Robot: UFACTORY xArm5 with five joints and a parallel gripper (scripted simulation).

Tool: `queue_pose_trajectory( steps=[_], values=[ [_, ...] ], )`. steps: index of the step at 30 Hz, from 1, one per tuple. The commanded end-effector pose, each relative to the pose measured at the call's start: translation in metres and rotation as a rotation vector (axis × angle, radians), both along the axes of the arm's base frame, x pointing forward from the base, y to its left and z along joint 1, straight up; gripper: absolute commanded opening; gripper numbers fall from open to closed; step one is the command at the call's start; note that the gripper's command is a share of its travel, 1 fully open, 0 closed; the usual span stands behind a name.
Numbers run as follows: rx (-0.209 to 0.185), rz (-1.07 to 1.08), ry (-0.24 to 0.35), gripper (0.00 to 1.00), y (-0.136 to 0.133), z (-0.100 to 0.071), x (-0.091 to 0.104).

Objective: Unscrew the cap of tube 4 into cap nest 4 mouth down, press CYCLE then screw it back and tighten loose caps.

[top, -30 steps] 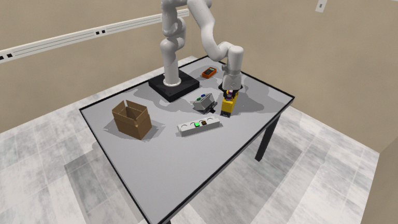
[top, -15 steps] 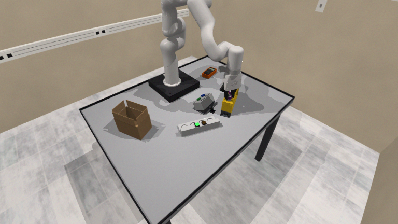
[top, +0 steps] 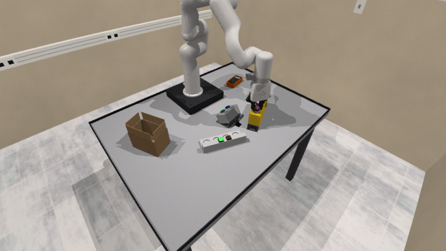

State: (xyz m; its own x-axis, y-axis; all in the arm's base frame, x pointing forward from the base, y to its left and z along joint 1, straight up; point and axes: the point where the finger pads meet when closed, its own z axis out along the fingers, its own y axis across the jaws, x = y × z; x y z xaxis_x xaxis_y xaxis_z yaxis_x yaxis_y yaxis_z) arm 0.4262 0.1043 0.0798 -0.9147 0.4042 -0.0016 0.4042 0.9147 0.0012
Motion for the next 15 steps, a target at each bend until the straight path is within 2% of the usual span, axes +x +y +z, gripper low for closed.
queue_pose_trajectory(
  steps=[1, 14, 15],
  values=[
    [0.005, -0.154, -0.002, 0.00, 0.0003, 0.0011, 0.0012],
    [0.007, -0.791, 0.000, 0.00, 0.0003, 0.0005, 0.0012],
    [0.007, -0.791, 0.000, 0.00, 0.0003, 0.0005, 0.0012]
  ],
)
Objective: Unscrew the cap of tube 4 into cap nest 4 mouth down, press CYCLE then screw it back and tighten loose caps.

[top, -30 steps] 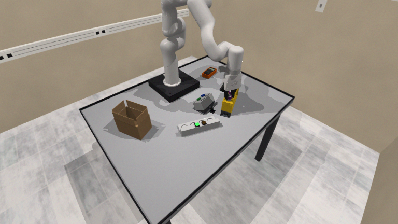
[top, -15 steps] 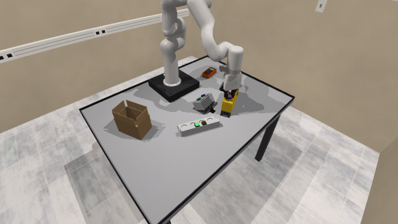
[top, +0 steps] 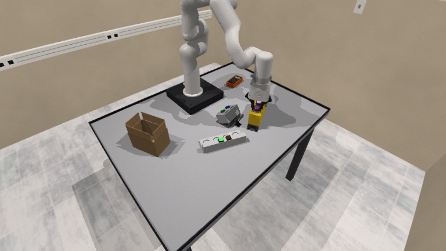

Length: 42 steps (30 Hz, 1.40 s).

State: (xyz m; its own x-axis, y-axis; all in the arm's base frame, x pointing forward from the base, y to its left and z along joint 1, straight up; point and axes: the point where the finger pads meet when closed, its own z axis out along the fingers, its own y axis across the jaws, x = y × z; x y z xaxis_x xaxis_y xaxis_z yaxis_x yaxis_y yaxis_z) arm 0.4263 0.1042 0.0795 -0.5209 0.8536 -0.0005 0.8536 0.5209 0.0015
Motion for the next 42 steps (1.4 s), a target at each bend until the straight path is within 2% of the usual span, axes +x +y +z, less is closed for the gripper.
queue_pose_trajectory(
  steps=[1, 15, 22, 23, 35, 38, 42],
  values=[
    [0.005, -0.184, -0.003, 0.00, 0.0004, 0.0009, 0.0011],
    [0.007, -0.868, -0.001, 0.00, 0.0004, 0.0003, 0.0012],
    [0.007, -0.868, -0.001, 0.00, 0.0004, 0.0003, 0.0012],
    [0.007, -0.868, -0.001, 0.46, 0.0004, 0.0003, 0.0012],
    [0.007, -0.868, -0.001, 0.46, 0.0004, 0.0003, 0.0012],
    [0.006, -0.618, -0.001, 0.46, 0.0004, 0.0008, 0.0011],
    [0.006, -0.439, -0.002, 0.46, 0.0004, 0.0008, 0.0011]
  ],
)
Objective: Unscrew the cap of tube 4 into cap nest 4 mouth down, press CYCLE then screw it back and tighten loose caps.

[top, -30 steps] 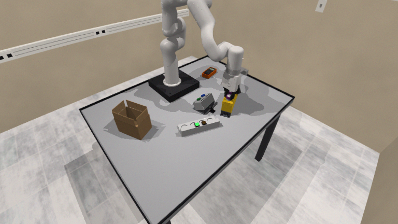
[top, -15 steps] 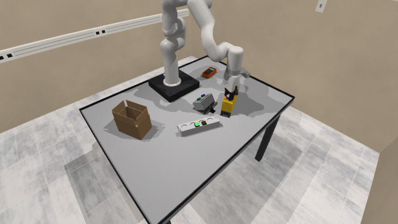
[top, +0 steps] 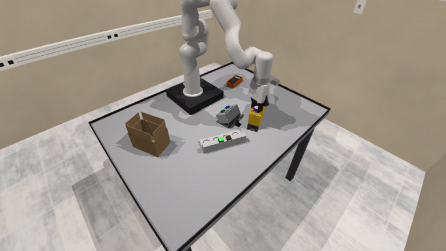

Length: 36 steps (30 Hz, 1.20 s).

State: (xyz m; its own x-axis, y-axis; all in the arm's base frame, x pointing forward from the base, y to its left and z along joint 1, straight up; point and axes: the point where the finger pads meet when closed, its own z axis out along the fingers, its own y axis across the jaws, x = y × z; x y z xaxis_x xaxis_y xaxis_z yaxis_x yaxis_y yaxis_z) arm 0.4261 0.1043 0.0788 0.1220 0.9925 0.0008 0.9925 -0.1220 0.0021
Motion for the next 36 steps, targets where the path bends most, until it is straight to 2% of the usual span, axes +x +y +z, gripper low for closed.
queue_pose_trajectory(
  steps=[1, 8, 10, 12, 22, 30, 31, 36],
  values=[
    [0.003, 0.279, -0.003, 0.46, 0.0003, 0.0015, 0.0013],
    [0.002, 0.612, -0.004, 0.46, 0.0003, 0.0015, 0.0013],
    [0.002, 0.612, -0.004, 0.46, 0.0003, 0.0015, 0.0013],
    [0.002, 0.791, -0.004, 0.46, 0.0003, 0.0014, 0.0012],
    [0.000, 1.247, -0.006, 0.46, 0.0003, 0.0014, 0.0012],
    [0.000, 1.251, -0.006, 0.46, 0.0003, 0.0014, 0.0012],
    [0.000, 1.251, -0.006, 0.00, 0.0003, 0.0014, 0.0012],
    [0.000, 1.251, -0.006, 0.00, 0.0003, 0.0014, 0.0012]
  ],
)
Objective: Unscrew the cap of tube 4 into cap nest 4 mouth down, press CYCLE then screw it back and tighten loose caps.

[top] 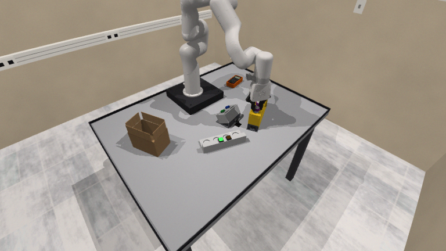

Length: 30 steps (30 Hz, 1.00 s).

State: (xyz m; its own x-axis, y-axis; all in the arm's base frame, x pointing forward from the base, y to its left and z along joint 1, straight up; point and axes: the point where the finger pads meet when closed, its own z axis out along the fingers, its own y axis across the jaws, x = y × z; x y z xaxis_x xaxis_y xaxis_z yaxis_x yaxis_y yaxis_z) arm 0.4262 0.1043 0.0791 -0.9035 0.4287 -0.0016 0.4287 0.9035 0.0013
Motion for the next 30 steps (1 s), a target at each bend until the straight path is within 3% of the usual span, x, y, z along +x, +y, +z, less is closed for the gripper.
queue_pose_trajectory(
  steps=[1, 9, 30],
  values=[
    [0.005, 0.001, -0.002, 0.00, 0.0003, 0.0012, 0.0012],
    [0.005, 0.001, -0.002, 0.00, 0.0003, 0.0012, 0.0012],
    [0.007, -0.949, 0.000, 0.00, 0.0003, 0.0006, 0.0012]
  ],
)
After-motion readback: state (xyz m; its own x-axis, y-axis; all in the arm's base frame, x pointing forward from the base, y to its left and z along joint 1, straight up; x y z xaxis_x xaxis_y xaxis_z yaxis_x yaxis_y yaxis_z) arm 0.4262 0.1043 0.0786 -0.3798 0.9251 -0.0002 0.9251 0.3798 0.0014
